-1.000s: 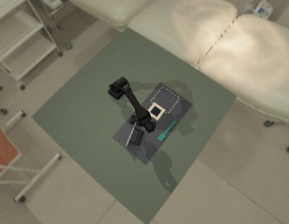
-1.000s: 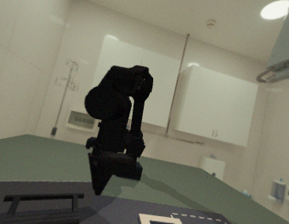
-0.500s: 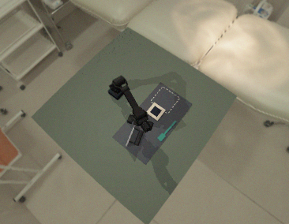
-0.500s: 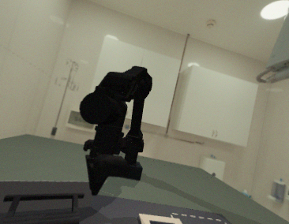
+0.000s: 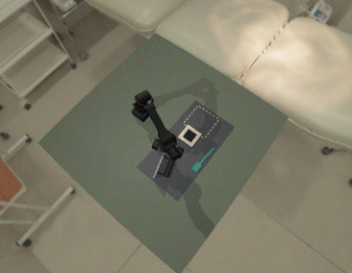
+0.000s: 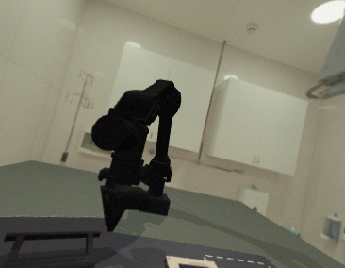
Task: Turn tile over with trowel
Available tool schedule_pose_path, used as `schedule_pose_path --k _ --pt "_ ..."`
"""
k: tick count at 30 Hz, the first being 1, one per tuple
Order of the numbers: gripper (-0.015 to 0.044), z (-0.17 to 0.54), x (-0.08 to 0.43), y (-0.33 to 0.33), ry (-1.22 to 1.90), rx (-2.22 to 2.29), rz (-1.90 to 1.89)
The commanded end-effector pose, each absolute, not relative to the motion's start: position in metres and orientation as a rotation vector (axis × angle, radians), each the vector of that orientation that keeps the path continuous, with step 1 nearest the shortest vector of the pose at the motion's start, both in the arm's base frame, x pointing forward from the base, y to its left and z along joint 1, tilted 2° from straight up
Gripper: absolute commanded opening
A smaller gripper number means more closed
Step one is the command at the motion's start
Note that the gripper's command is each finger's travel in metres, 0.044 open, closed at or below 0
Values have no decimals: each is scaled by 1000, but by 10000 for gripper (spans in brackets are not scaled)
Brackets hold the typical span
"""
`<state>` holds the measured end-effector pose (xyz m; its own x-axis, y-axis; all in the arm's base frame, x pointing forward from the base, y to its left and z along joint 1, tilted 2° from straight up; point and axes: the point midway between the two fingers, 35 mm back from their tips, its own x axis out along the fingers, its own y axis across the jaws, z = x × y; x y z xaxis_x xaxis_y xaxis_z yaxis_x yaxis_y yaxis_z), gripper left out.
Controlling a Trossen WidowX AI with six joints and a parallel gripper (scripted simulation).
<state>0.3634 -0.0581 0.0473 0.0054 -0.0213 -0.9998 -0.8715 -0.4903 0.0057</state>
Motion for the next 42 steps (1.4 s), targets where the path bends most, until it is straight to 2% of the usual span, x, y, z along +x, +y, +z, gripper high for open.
schedule_pose_path --k 1,42 --pt "100 48 357 -62 934 -1594 1564" --pt "100 47 289 -101 941 -1593 1570"
